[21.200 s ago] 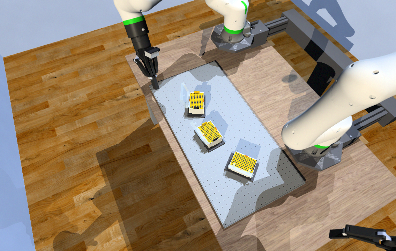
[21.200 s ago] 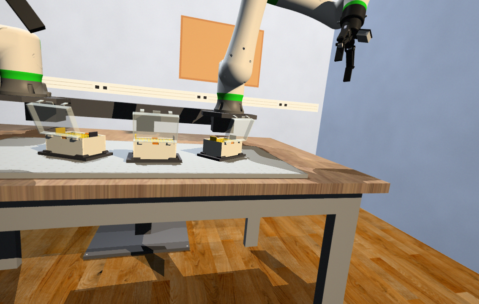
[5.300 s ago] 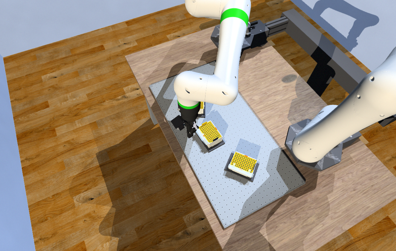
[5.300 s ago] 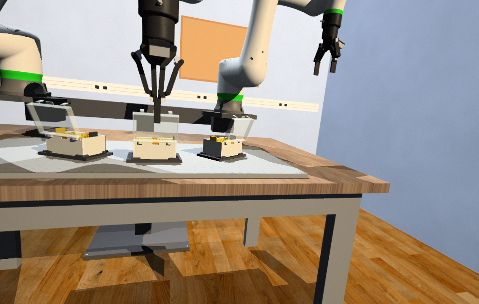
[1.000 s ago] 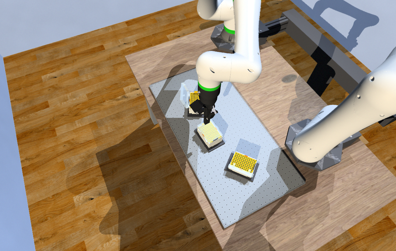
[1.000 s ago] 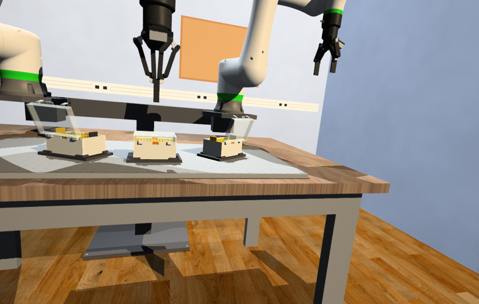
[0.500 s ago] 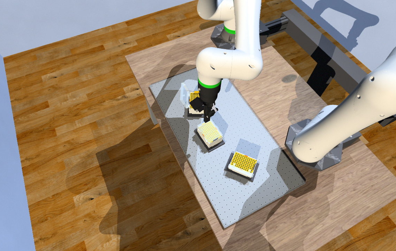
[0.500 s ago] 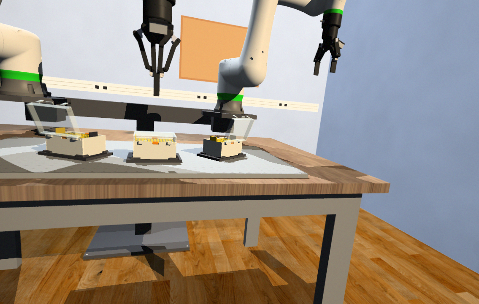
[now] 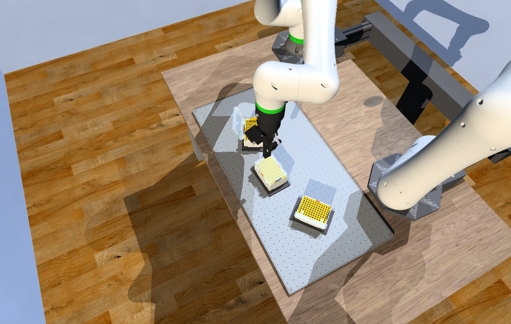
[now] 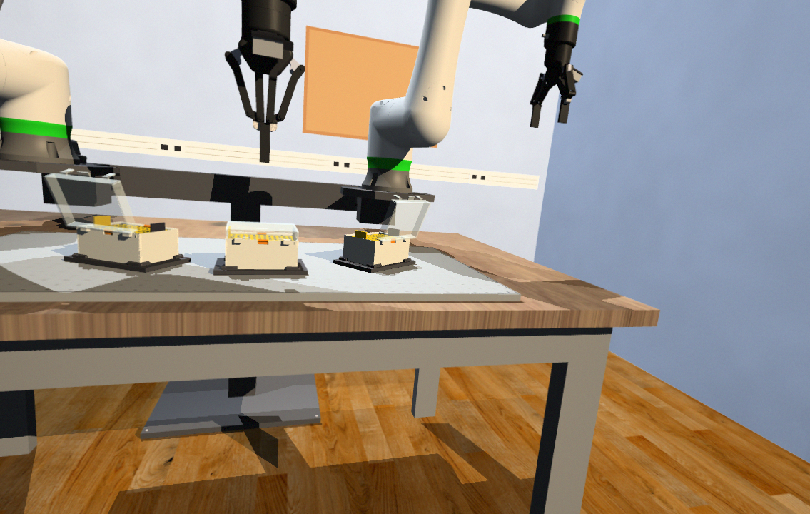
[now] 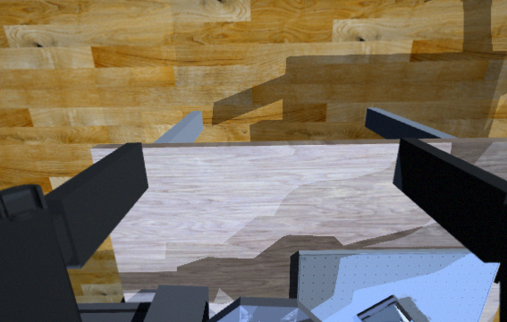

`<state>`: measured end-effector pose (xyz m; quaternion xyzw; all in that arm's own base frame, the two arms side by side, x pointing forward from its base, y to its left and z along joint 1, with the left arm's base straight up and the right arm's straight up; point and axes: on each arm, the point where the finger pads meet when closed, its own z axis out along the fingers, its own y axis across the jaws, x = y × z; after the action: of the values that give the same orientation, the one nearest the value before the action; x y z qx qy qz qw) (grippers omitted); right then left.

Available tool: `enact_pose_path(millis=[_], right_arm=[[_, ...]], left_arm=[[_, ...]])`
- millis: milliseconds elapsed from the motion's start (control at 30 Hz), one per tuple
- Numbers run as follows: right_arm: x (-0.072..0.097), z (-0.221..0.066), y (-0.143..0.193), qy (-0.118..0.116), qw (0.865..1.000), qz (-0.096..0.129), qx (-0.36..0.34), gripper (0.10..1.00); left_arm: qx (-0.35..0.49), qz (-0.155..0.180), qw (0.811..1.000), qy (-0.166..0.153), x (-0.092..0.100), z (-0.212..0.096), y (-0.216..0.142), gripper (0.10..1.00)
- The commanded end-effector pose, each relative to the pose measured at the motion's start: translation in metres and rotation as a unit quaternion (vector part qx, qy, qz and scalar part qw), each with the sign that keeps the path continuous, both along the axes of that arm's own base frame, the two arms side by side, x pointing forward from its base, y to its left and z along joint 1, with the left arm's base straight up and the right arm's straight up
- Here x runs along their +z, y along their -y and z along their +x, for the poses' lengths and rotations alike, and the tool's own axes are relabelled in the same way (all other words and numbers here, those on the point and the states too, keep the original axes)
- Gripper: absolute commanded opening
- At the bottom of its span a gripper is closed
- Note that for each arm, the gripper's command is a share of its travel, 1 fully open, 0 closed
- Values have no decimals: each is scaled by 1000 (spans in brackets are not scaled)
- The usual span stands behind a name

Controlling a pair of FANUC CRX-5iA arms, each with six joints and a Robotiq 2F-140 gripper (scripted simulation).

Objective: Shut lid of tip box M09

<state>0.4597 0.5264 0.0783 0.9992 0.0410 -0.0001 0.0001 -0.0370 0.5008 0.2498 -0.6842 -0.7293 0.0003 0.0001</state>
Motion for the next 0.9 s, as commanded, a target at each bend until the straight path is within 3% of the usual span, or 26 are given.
enact_pose_path(millis=[0, 433, 867], right_arm=[[2, 1, 0, 1, 1000, 1, 0, 99], [2, 1, 0, 1, 1000, 1, 0, 99], [-24, -19, 1, 1, 1000, 1, 0, 99]], left_arm=[[0, 1, 1000, 0, 1, 0, 0, 1000], [0, 1, 1000, 0, 1, 0, 0, 1000], [0, 1, 1000, 0, 1, 0, 0, 1000]])
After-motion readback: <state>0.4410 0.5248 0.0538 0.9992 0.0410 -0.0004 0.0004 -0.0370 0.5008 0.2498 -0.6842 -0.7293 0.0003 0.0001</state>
